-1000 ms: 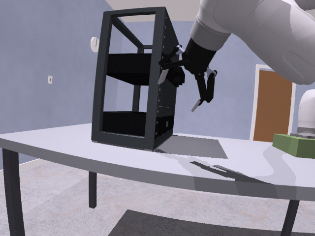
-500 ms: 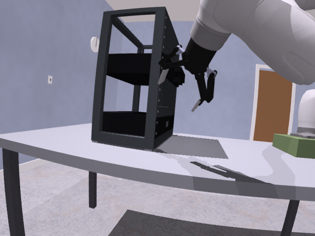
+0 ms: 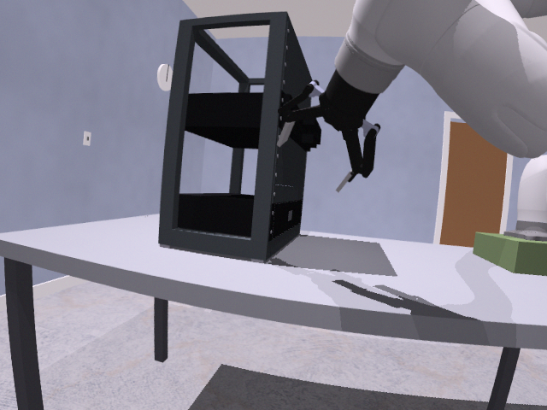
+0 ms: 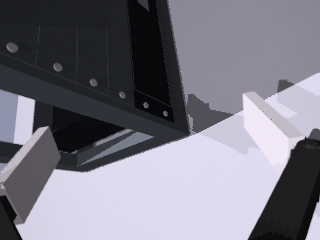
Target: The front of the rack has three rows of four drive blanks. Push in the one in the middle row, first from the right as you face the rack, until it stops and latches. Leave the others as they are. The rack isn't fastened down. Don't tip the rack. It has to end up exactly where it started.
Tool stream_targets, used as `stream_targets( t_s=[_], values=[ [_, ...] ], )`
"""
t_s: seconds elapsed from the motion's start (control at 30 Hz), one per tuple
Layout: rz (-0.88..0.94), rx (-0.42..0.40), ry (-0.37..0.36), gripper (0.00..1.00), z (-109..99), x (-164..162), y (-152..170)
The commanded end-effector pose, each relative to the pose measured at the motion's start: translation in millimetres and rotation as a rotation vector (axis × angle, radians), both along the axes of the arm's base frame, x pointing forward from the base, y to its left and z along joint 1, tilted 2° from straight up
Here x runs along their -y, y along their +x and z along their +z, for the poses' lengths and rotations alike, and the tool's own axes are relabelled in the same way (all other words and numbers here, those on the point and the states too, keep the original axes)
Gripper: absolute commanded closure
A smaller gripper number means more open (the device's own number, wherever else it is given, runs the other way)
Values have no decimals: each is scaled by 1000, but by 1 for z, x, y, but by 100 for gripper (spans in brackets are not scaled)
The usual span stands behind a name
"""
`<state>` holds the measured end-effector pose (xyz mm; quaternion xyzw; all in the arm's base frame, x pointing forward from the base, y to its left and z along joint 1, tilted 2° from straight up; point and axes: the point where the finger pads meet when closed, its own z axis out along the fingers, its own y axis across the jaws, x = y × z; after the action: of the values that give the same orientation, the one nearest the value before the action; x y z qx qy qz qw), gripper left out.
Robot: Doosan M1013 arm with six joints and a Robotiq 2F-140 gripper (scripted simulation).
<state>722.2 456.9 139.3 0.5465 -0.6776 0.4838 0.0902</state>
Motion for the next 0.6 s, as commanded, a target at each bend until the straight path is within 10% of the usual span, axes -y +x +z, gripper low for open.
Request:
stream_targets(
  t_s=[0.0, 0.57],
  values=[
    [15, -14, -32, 0, 2, 6, -2],
    [174, -151, -353, 0, 23, 67, -23]
  ],
)
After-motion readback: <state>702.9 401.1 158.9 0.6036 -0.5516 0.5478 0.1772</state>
